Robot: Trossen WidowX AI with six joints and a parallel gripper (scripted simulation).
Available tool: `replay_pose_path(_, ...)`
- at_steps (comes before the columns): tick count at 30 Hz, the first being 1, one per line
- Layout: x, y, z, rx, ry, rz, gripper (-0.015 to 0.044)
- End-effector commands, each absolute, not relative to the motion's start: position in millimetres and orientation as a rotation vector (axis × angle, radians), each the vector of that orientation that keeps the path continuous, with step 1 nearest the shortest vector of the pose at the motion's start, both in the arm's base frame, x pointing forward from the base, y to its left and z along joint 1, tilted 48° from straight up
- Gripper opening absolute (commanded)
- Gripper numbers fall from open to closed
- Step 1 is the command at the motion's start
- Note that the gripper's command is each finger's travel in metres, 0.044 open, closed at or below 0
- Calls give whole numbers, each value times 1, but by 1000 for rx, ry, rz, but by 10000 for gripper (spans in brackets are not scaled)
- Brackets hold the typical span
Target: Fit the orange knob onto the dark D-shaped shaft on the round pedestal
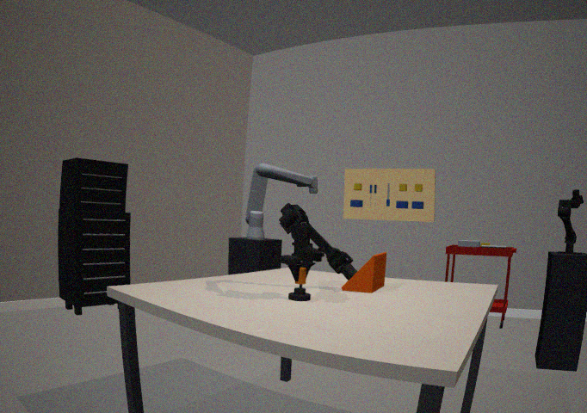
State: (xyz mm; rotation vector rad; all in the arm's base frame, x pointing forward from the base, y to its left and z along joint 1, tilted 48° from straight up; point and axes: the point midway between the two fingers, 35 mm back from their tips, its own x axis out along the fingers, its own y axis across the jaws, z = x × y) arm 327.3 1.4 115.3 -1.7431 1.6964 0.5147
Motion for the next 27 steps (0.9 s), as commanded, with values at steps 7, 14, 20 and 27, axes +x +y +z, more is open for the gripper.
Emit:
replay_pose_path(7, 327, -1, 114, -1776, 1696, 554, 0)
replay_pose_path(14, 328, -2, 114, -1776, 1696, 554, 0)
replay_pose_path(20, 328, -1, 114, -1776, 1695, 554, 0)
replay_pose_path(27, 328, 2, 117, -1793, 1695, 578, 0)
